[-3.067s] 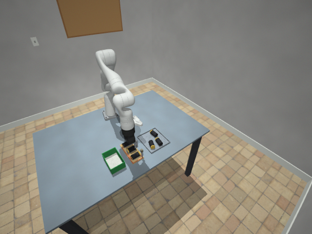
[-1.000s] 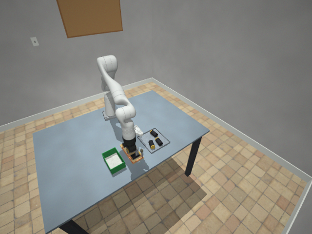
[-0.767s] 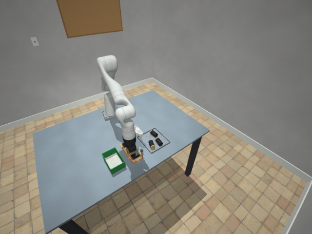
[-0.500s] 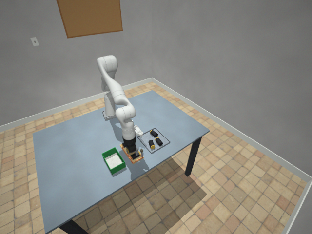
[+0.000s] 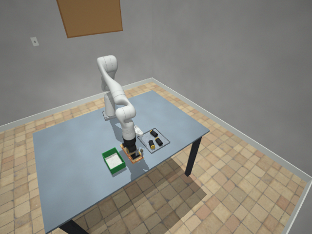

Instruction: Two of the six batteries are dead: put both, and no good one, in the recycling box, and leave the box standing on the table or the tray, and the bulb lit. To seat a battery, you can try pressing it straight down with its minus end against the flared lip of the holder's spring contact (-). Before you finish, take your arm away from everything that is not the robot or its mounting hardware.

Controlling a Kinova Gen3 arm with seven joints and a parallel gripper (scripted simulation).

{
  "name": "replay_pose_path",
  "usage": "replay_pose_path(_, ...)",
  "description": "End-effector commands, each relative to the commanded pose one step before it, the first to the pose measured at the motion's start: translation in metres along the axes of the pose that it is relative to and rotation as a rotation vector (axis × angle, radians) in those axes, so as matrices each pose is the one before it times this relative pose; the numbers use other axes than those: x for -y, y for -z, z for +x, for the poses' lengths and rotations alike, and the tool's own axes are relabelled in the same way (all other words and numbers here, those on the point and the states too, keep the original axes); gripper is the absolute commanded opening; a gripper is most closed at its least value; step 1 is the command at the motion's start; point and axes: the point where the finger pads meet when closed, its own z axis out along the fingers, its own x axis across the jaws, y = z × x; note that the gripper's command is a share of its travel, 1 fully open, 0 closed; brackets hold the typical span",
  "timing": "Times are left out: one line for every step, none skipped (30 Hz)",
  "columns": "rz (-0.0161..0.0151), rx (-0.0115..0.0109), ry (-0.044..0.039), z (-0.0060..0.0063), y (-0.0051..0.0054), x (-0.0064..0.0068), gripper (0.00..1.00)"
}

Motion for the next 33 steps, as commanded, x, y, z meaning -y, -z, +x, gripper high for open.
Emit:
replay_pose_path(-0.00058, -0.00245, -0.00003, 0.00069, 0.00122, -0.00016, 0.90)
replay_pose_path(0.00000, 0.00000, 0.00000, 0.00000, 0.00000, 0.00000, 0.90)
replay_pose_path(0.00000, 0.00000, 0.00000, 0.00000, 0.00000, 0.00000, 0.90)
replay_pose_path(0.00000, 0.00000, 0.00000, 0.00000, 0.00000, 0.00000, 0.90)
replay_pose_path(0.00000, 0.00000, 0.00000, 0.00000, 0.00000, 0.00000, 0.90)
replay_pose_path(0.00000, 0.00000, 0.00000, 0.00000, 0.00000, 0.00000, 0.90)
replay_pose_path(0.00000, 0.00000, 0.00000, 0.00000, 0.00000, 0.00000, 0.90)
replay_pose_path(0.00000, 0.00000, 0.00000, 0.00000, 0.00000, 0.00000, 0.90)
replay_pose_path(0.00000, 0.00000, 0.00000, 0.00000, 0.00000, 0.00000, 0.90)
replay_pose_path(0.00000, 0.00000, 0.00000, 0.00000, 0.00000, 0.00000, 0.90)
replay_pose_path(0.00000, 0.00000, 0.00000, 0.00000, 0.00000, 0.00000, 0.90)
replay_pose_path(0.00000, 0.00000, 0.00000, 0.00000, 0.00000, 0.00000, 0.90)
replay_pose_path(0.00000, 0.00000, 0.00000, 0.00000, 0.00000, 0.00000, 0.90)
replay_pose_path(0.00000, 0.00000, 0.00000, 0.00000, 0.00000, 0.00000, 0.90)
replay_pose_path(0.00000, 0.00000, 0.00000, 0.00000, 0.00000, 0.00000, 0.90)
replay_pose_path(0.00000, 0.00000, 0.00000, 0.00000, 0.00000, 0.00000, 0.90)
replay_pose_path(0.00000, 0.00000, 0.00000, 0.00000, 0.00000, 0.00000, 0.90)
replay_pose_path(0.00000, 0.00000, 0.00000, 0.00000, 0.00000, 0.00000, 0.90)
replay_pose_path(0.00000, 0.00000, 0.00000, 0.00000, 0.00000, 0.00000, 0.90)
replay_pose_path(0.00000, 0.00000, 0.00000, 0.00000, 0.00000, 0.00000, 0.90)
replay_pose_path(0.00000, 0.00000, 0.00000, 0.00000, 0.00000, 0.00000, 0.90)
replay_pose_path(0.00000, 0.00000, 0.00000, 0.00000, 0.00000, 0.00000, 0.90)
replay_pose_path(0.00000, 0.00000, 0.00000, 0.00000, 0.00000, 0.00000, 0.90)
replay_pose_path(0.00000, 0.00000, 0.00000, 0.00000, -0.00011, 0.00000, 0.90)
replay_pose_path(0.00000, 0.00000, 0.00000, 0.00000, -0.00068, 0.00000, 0.90)
replay_pose_path(0.00000, 0.00000, 0.00000, 0.00000, -0.00158, 0.00000, 0.90)
replay_pose_path(0.00000, 0.00000, 0.00000, -0.00001, -0.00257, 0.00000, 0.90)
replay_pose_path(0.00000, 0.00000, 0.00000, 0.00000, -0.00350, 0.00000, 0.90)
replay_pose_path(0.00000, 0.00000, 0.00000, 0.00000, 0.00000, 0.00000, 0.90)
replay_pose_path(0.00000, 0.00000, 0.00000, 0.00000, 0.00000, 0.00000, 0.90)
replay_pose_path(0.00000, 0.00000, 0.00000, 0.00000, -0.00420, 0.00000, 0.90)
replay_pose_path(0.00000, 0.00000, 0.00000, 0.00000, -0.00460, 0.00000, 0.90)
replay_pose_path(0.00000, 0.00000, 0.00000, 0.00000, -0.00464, 0.00000, 0.90)
